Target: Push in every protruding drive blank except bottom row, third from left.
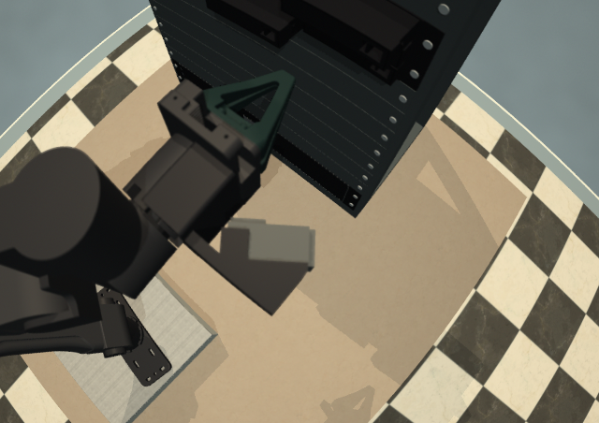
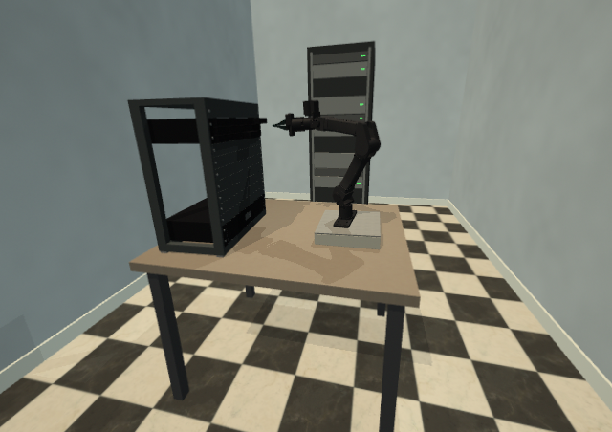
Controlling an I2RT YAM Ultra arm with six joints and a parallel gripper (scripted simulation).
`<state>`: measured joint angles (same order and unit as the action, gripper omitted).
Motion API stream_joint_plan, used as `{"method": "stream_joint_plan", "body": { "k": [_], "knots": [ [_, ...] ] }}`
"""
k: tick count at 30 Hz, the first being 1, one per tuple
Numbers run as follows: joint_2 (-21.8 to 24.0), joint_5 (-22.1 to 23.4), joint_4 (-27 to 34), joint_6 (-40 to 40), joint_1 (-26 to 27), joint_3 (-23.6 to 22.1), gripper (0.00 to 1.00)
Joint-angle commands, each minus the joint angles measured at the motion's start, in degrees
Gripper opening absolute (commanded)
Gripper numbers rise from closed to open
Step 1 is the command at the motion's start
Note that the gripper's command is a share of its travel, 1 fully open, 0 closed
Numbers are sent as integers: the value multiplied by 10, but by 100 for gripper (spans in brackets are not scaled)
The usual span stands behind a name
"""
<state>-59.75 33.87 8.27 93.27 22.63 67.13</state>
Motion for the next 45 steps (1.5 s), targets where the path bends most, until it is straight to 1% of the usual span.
{"method": "stream_joint_plan", "body": {
  "k": [1,4,6,7,8,14,15,19,36,39,43,45],
  "knots": [
    [-42,-46,-42,-5,-39,37,0],
    [-73,-68,-54,-6,-60,55,0],
    [-79,-71,-54,-6,-63,61,0],
    [-75,-72,-54,-6,-63,61,0],
    [-57,-73,-54,-7,-60,60,0],
    [-67,-74,-54,-8,-58,61,0],
    [-82,-73,-54,-8,-58,64,0],
    [-71,-74,-54,-8,-58,64,0],
    [-72,-73,-53,-8,-57,65,0],
    [-85,-67,-32,-8,-51,75,0],
    [-78,-61,-12,-8,-47,99,0],
    [-93,-58,-4,-7,-44,112,0]
  ]
}}
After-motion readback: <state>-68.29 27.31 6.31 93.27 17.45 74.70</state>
